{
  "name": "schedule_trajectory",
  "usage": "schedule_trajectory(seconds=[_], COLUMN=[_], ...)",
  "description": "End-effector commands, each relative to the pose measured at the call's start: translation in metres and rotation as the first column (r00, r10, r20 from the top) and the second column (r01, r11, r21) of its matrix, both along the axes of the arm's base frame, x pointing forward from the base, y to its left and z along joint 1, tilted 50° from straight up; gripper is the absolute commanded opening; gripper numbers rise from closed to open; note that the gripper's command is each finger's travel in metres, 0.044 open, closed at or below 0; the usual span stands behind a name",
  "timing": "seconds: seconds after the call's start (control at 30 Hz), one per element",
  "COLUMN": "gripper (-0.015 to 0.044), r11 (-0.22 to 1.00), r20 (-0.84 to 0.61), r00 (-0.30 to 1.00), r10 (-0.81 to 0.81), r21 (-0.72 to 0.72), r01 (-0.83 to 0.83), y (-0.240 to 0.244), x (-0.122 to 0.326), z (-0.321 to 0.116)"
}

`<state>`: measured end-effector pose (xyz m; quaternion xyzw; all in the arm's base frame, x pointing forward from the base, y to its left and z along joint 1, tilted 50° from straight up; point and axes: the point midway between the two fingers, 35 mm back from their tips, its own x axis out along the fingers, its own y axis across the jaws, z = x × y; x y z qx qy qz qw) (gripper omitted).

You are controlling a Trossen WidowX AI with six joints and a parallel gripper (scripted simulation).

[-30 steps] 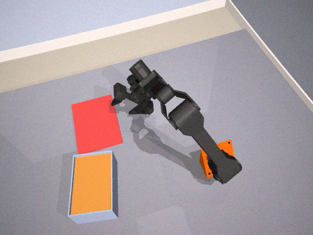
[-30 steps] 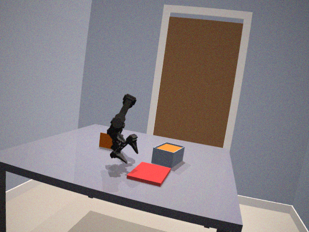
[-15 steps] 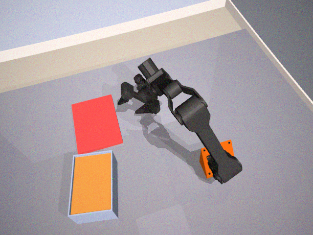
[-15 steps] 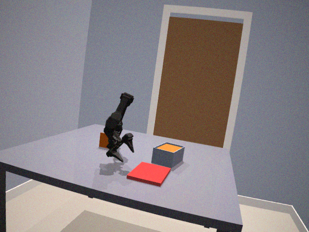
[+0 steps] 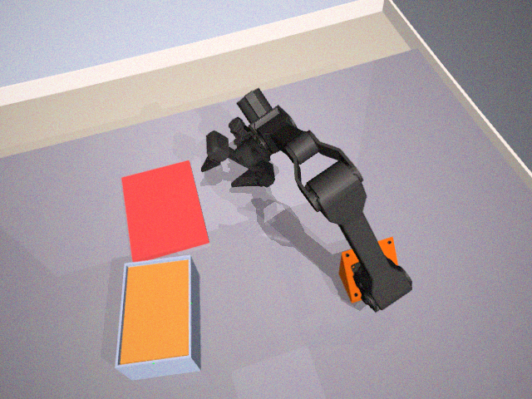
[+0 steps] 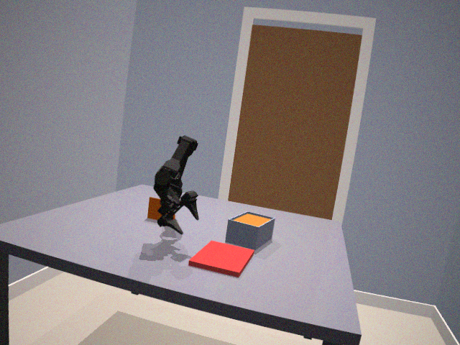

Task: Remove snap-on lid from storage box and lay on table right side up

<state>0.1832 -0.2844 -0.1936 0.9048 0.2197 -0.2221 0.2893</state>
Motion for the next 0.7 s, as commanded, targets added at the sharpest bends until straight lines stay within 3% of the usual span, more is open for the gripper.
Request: schedule_trajectory(seconds=[0.0, 0.67], gripper=[0.0440, 0.0440], r11=[1.000, 1.000], r20=[-0.002, -0.004], r00=[1.000, 1.000], r10=[0.002, 0.002], r21=[-0.007, -0.007], r01=[-0.002, -0.002], y=[-0.007, -0.031], x=[-0.004, -0.022], z=[0.006, 0.033])
